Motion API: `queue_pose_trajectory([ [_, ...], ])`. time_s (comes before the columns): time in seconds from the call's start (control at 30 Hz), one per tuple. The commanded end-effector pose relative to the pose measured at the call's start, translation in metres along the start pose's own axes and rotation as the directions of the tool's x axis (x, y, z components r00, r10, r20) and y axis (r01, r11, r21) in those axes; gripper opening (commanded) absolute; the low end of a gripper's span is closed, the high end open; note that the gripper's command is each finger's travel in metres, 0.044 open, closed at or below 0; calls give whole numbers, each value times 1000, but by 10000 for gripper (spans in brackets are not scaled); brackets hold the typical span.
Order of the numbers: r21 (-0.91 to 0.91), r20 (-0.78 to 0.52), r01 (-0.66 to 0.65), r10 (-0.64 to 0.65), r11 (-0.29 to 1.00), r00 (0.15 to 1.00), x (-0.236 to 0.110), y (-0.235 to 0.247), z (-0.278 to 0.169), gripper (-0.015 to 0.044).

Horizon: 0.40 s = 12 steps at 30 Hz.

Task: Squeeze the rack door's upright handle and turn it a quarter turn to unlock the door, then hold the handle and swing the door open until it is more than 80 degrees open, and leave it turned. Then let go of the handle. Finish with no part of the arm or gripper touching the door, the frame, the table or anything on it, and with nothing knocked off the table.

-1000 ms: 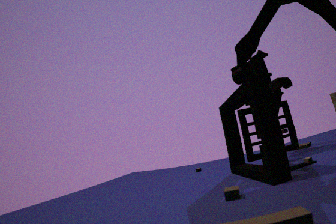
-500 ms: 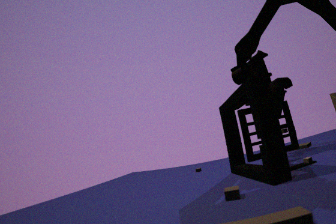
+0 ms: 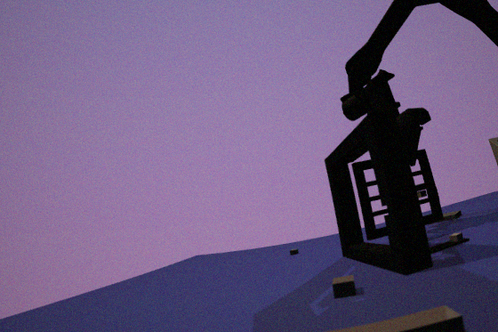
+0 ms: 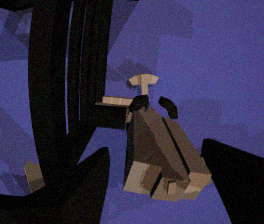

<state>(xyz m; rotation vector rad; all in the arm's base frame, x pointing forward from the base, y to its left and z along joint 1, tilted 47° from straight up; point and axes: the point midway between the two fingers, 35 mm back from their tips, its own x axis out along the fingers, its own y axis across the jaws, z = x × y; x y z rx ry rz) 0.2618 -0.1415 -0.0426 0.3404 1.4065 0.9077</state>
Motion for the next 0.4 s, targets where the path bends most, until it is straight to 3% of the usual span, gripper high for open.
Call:
queue_pose_trajectory([
  [0.0,-6,1,9,-9,1000,1000,-8,-2,1,295],
  [0.37,-5,1,9,-9,1000,1000,-22,-3,1,295],
])
